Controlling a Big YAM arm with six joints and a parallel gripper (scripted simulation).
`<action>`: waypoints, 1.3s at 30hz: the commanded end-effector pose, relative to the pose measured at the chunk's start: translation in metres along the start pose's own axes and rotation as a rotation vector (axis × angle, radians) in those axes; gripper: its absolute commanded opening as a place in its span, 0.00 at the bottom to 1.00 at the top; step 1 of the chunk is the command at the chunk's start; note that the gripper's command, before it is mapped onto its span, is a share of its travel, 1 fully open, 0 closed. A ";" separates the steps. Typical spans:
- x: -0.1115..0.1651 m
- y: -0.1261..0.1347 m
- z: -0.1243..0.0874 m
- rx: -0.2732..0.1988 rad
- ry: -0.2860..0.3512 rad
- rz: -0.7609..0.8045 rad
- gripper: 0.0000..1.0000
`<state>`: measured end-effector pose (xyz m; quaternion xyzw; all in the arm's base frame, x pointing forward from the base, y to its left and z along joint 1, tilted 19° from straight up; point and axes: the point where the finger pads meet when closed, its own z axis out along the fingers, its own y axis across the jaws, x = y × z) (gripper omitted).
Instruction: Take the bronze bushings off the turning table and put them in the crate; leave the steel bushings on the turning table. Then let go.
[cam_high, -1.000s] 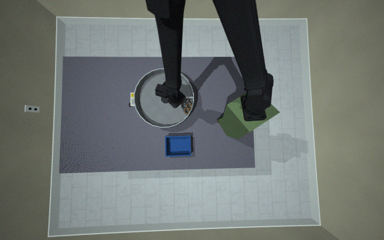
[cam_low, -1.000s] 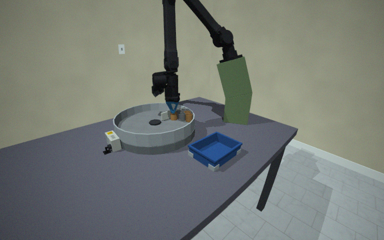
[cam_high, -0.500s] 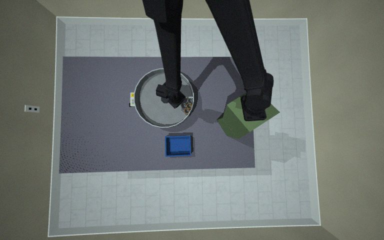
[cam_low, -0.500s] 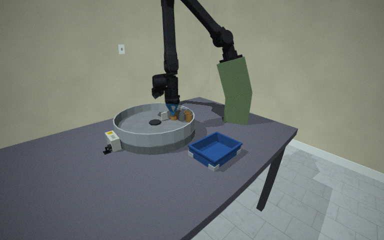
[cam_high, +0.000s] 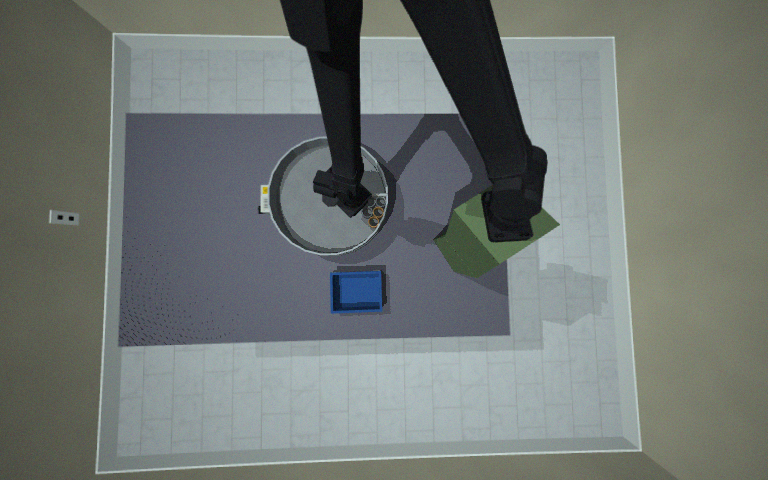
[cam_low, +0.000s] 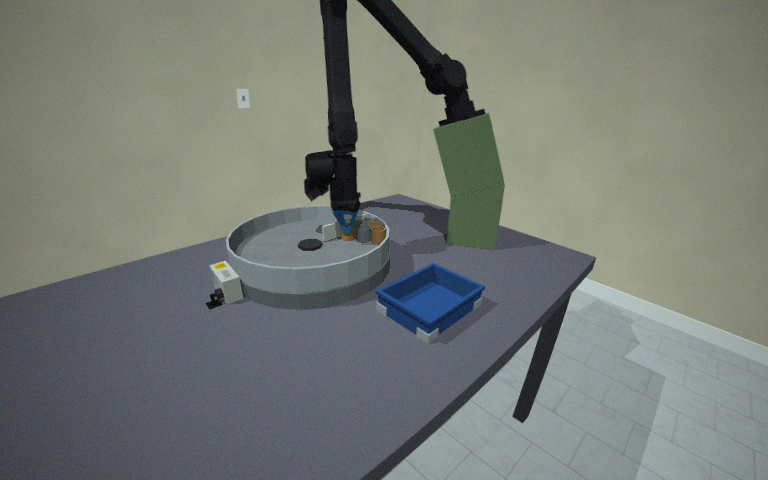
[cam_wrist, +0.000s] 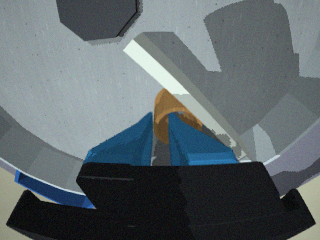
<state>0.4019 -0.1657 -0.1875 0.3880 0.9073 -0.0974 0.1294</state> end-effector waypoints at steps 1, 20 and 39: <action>-0.012 0.004 -0.003 -0.015 -0.026 0.000 0.14; -0.012 0.004 -0.003 -0.015 -0.026 0.000 0.14; -0.008 -0.003 -0.002 -0.001 -0.015 0.009 0.00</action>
